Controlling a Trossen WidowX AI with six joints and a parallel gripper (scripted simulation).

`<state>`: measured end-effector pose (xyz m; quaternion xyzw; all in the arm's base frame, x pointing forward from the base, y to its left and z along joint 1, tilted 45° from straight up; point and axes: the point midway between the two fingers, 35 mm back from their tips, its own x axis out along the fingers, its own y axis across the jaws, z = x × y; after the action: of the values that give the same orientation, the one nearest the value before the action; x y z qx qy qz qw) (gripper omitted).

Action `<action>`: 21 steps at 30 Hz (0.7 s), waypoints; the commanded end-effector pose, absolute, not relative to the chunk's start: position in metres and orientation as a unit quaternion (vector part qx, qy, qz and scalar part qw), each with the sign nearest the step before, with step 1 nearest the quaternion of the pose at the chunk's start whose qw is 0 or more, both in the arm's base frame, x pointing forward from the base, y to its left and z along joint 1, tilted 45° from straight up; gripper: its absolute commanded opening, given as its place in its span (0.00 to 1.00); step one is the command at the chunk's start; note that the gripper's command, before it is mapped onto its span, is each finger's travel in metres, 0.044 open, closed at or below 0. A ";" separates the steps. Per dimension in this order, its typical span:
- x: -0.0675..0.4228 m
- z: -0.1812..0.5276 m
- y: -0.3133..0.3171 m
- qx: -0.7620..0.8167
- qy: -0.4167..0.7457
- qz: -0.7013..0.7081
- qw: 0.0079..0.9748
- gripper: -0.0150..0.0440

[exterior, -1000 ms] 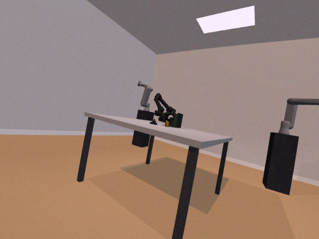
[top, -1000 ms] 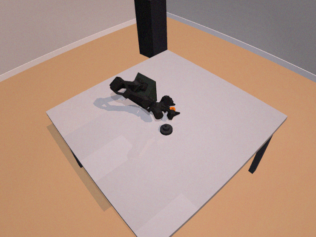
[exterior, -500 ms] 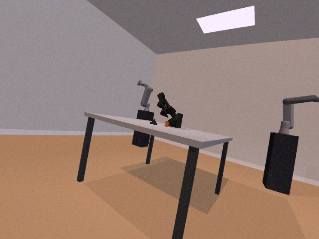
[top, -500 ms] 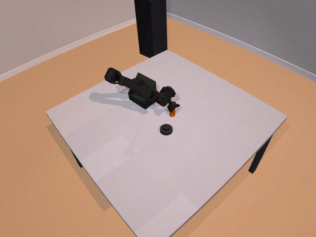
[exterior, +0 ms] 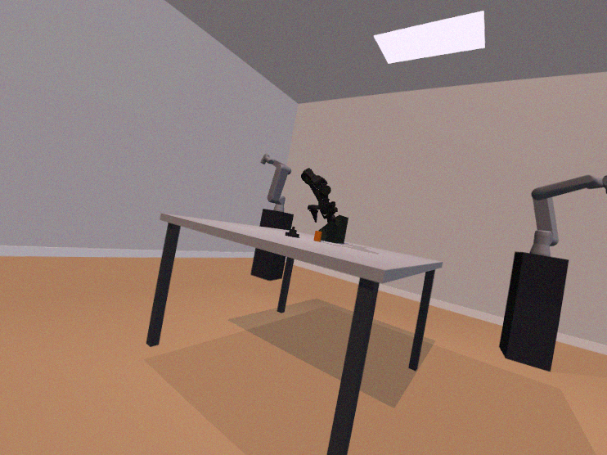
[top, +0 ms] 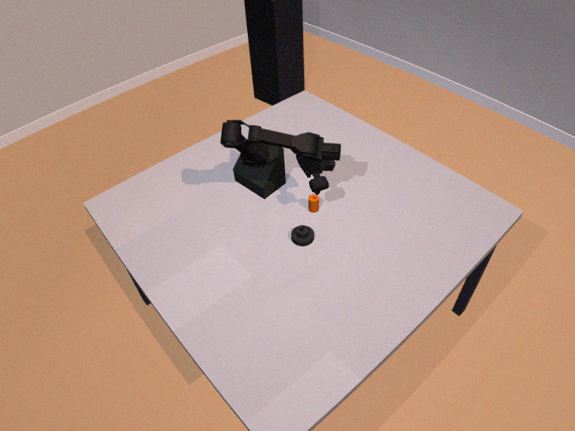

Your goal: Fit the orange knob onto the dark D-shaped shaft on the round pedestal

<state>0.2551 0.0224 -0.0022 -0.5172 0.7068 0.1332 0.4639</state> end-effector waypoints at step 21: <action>0.262 0.009 0.028 -0.277 0.658 -0.257 0.651 1.00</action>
<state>0.2614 0.0286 0.0090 -0.3820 0.6937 -0.1409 0.5941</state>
